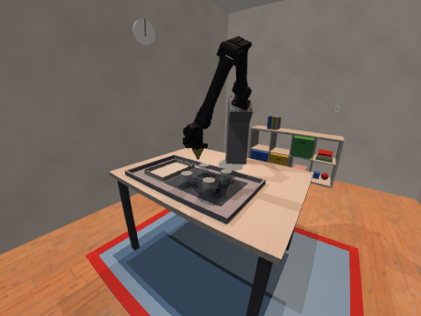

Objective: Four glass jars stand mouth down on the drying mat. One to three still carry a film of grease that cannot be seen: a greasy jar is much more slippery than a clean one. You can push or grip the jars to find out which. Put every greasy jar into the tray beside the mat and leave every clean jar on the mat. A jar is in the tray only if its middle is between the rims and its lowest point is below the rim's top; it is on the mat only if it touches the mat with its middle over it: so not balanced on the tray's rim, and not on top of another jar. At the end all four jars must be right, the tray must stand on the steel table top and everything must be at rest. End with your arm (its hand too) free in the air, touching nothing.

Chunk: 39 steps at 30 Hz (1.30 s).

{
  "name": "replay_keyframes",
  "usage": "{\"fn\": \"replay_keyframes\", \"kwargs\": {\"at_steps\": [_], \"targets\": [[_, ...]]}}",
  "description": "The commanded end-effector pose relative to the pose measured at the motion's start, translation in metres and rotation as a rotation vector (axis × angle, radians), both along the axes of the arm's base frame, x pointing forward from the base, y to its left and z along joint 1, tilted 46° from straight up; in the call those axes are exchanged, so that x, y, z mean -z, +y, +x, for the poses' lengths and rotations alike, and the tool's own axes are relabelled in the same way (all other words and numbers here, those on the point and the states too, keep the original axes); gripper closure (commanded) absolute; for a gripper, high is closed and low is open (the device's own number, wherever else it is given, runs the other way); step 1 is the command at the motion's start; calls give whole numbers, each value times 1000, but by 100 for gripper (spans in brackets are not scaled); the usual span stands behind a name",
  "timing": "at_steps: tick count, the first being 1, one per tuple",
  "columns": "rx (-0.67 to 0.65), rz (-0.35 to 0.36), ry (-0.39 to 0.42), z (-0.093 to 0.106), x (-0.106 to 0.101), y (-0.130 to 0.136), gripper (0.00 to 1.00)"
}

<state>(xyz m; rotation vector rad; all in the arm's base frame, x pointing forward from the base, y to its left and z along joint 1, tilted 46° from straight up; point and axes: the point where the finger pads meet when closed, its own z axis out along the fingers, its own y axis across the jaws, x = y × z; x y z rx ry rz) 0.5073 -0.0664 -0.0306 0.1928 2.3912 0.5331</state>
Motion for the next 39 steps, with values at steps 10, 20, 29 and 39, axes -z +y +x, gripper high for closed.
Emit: {"fn": "replay_keyframes", "kwargs": {"at_steps": [10,20,29,39], "targets": [[4,-3,6,-6,1,-5,100],[4,-3,6,-6,1,-5,100],[4,-3,6,-11,4,-1,100],[4,-3,6,-10,-24,58,100]]}}
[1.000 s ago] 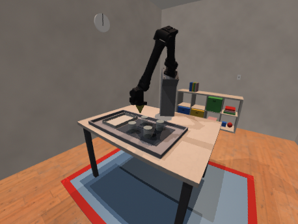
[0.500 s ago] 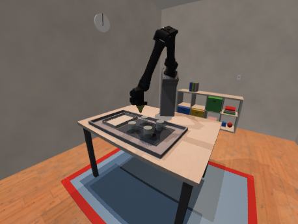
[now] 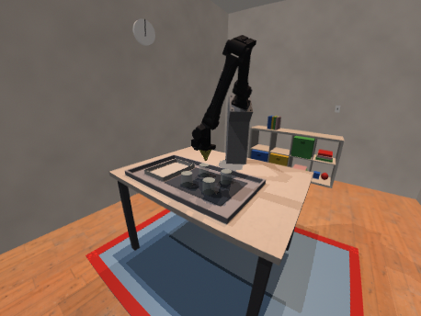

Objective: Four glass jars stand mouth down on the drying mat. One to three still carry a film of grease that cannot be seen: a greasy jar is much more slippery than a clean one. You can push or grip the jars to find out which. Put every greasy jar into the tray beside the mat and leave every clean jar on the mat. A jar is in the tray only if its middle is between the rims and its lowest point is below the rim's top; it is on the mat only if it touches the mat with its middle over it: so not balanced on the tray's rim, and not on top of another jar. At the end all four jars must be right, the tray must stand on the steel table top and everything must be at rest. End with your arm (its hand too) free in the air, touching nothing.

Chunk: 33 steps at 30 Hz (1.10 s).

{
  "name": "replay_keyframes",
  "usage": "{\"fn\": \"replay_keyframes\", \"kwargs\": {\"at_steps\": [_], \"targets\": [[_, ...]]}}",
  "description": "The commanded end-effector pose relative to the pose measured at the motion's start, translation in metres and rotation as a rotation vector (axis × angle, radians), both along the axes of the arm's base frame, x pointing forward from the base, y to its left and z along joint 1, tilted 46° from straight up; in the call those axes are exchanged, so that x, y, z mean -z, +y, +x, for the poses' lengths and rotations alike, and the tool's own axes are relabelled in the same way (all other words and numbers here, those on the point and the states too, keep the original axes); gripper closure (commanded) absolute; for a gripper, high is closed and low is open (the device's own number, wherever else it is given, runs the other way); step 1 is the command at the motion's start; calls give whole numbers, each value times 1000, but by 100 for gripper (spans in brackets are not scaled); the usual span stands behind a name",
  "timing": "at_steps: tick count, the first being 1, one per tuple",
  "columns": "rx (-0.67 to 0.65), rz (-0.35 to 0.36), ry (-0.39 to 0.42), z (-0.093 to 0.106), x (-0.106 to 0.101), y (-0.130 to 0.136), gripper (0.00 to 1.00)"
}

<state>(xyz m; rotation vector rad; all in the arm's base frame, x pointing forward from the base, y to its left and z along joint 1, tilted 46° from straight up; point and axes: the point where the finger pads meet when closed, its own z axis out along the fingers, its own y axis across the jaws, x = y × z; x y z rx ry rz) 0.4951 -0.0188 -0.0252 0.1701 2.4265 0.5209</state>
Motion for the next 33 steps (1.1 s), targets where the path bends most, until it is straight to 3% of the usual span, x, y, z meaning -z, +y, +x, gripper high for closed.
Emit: {"fn": "replay_keyframes", "kwargs": {"at_steps": [1,12,15,33], "targets": [[24,15,-22,3,-22,18,100],[24,15,-22,5,-62,99,100],[24,15,-22,5,-62,99,100],[24,15,-22,54,-8,123,100]]}}
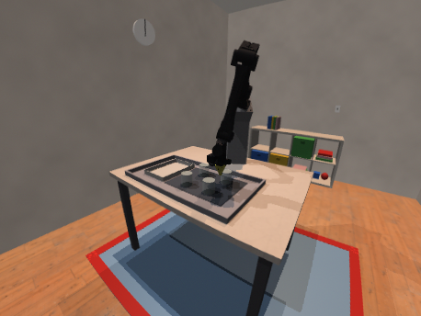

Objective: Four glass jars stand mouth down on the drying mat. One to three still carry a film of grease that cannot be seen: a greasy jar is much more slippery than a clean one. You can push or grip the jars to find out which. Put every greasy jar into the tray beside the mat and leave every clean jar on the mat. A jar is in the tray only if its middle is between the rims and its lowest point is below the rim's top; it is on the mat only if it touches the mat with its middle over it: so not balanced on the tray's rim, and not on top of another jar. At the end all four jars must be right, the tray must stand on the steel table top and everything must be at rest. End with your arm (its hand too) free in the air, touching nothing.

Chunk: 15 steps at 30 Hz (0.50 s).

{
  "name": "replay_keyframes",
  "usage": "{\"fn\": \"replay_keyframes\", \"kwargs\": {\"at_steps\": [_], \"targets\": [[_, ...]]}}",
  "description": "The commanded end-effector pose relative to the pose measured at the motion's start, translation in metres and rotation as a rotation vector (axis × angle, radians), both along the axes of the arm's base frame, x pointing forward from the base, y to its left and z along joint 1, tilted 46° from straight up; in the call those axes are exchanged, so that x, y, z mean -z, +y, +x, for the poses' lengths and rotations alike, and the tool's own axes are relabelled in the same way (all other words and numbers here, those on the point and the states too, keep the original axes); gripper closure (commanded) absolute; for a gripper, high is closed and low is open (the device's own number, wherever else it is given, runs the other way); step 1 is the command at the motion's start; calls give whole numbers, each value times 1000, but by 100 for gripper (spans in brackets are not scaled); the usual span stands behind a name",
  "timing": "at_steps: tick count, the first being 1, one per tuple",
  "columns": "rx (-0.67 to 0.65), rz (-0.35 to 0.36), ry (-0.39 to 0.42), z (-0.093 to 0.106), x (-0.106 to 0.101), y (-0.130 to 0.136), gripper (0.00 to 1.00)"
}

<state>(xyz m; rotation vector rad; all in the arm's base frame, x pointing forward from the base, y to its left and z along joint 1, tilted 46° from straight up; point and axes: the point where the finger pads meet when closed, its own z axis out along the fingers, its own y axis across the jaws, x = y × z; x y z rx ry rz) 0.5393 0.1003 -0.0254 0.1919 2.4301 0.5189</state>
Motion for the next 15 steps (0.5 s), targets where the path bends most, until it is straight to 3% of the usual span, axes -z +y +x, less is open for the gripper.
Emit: {"fn": "replay_keyframes", "kwargs": {"at_steps": [1,15], "targets": [[9,11,-30,10,-9,4,100],[9,11,-30,14,-12,7,100]]}}
